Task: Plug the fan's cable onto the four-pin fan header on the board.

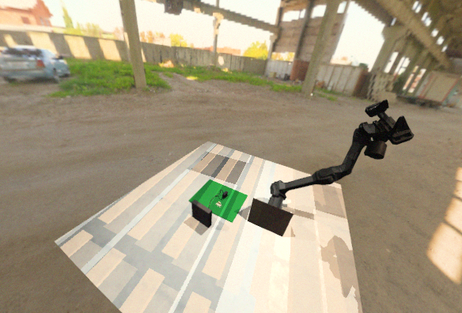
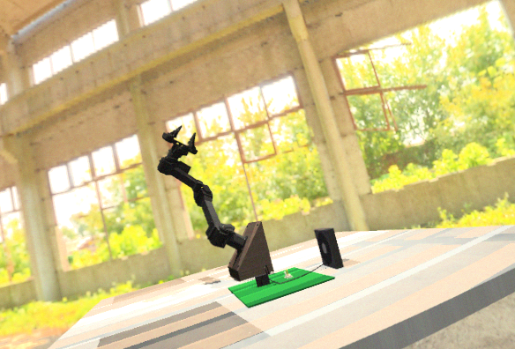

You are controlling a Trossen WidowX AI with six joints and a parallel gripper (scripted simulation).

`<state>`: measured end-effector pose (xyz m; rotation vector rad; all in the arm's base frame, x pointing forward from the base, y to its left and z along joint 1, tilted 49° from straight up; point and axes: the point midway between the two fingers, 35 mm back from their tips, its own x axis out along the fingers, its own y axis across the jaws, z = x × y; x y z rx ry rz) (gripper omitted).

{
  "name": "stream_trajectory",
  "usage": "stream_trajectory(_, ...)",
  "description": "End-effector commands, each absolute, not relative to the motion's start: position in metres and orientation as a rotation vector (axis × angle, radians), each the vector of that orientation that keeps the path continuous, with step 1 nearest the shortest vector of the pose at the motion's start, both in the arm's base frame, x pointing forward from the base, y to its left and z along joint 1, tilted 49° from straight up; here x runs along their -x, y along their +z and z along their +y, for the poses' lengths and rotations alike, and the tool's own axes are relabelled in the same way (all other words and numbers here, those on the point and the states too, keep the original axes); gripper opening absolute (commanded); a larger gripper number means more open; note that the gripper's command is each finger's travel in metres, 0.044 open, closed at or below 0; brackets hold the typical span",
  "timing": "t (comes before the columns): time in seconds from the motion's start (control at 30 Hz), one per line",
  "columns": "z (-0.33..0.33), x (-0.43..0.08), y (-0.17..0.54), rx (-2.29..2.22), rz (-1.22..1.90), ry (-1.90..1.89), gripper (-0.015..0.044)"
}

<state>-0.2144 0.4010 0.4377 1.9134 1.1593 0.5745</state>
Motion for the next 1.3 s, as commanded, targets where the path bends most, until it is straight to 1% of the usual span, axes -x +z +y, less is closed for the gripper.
stream_trajectory(0.0, 0.401, 0.214, 0.438, -1.913, 1.159, 0.574, 0.0426)
stream_trajectory(0.03, 0.401, 0.214, 0.438, -1.913, 1.159, 0.574, 0.0440)
stream_trajectory(0.17, 0.397, 0.215, 0.443, -1.928, 1.190, 0.575, 0.0440)
stream_trajectory(0.43, 0.353, 0.219, 0.513, -2.116, 1.542, 0.591, 0.0440)
stream_trajectory(0.57, 0.347, 0.203, 0.540, -2.184, 1.670, 0.605, 0.0440)
stream_trajectory(0.7, 0.314, 0.194, 0.586, -2.294, 1.882, 0.635, 0.0440)
stream_trajectory(0.9, 0.264, 0.167, 0.640, -2.469, 2.136, 0.675, 0.0440)
stream_trajectory(1.1, 0.203, 0.120, 0.694, -2.629, 2.440, 0.732, 0.0440)
stream_trajectory(1.2, 0.189, 0.111, 0.701, -2.636, 2.582, 0.710, 0.0440)
stream_trajectory(1.27, 0.169, 0.092, 0.713, -2.677, 2.692, 0.724, 0.0440)
